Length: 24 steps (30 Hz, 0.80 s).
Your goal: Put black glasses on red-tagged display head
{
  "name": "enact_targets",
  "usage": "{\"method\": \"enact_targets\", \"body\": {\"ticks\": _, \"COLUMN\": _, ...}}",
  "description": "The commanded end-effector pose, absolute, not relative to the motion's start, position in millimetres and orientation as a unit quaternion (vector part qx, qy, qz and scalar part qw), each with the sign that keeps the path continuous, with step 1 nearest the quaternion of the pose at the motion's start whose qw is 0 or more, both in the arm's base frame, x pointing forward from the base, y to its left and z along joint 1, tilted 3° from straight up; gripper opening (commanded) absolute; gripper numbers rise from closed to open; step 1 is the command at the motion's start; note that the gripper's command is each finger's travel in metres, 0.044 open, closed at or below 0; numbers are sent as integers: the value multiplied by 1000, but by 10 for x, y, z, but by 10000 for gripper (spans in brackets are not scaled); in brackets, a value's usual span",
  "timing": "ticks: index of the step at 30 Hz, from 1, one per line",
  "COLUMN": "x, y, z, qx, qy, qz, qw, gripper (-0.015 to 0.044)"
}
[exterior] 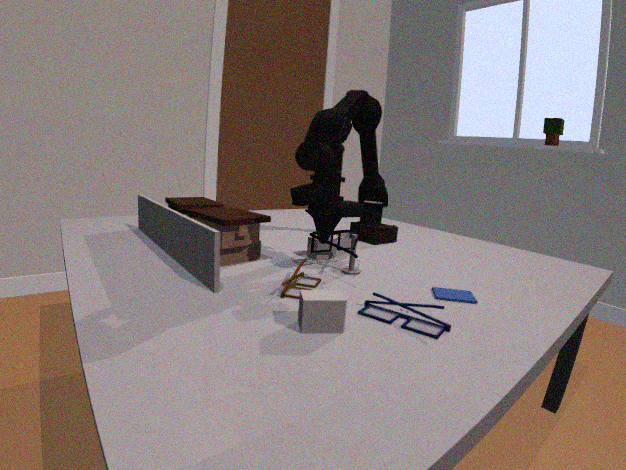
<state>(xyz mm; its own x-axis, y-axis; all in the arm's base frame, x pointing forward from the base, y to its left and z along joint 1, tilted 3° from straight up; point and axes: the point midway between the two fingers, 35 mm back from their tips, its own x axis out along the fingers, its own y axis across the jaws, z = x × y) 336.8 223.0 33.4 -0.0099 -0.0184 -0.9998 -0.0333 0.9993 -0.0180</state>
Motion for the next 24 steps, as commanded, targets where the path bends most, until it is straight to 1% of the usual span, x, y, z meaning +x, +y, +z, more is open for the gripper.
{"method": "enact_targets", "body": {"ticks": 1, "x": 3412, "y": 2183, "z": 337, "qx": -18, "qy": 710, "qz": 5, "qw": 704, "gripper": 0}}
{"method": "enact_targets", "body": {"ticks": 24, "x": 3574, "y": 2060, "z": 339, "qx": -18, "qy": 710, "qz": 5, "qw": 704, "gripper": 0}}
